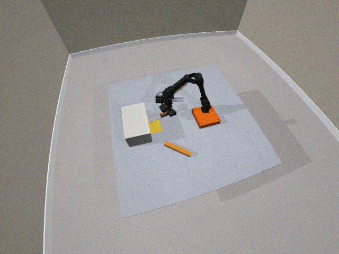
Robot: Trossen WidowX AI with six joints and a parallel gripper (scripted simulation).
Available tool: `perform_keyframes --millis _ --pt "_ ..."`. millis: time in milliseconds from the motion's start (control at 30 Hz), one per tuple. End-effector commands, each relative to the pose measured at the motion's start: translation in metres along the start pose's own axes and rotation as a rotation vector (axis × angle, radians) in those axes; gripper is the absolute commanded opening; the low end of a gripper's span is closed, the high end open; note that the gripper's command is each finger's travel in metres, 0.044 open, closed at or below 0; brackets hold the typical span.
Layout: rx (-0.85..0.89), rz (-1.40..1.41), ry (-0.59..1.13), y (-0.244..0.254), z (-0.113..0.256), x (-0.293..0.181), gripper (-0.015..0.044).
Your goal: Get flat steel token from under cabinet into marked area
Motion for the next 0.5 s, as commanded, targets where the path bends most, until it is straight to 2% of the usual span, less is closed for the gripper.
perform_keyframes --millis 0,467 --pt "-0.003 -0.001 0.0 0.001 0.0 0.007 0.0" --pt "-0.003 -0.001 -0.001 0.004 0.001 0.021 0.0"
Point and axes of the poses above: the point midway between the two fingers, 35 mm back from their tips, its own z axis back along the fingers, its own y axis across the jaws, x = y × z, the point moved 6 cm from there along z, back along the fingers, and after that the axes turned 11 degrees about -z, right-handed, at the moved point
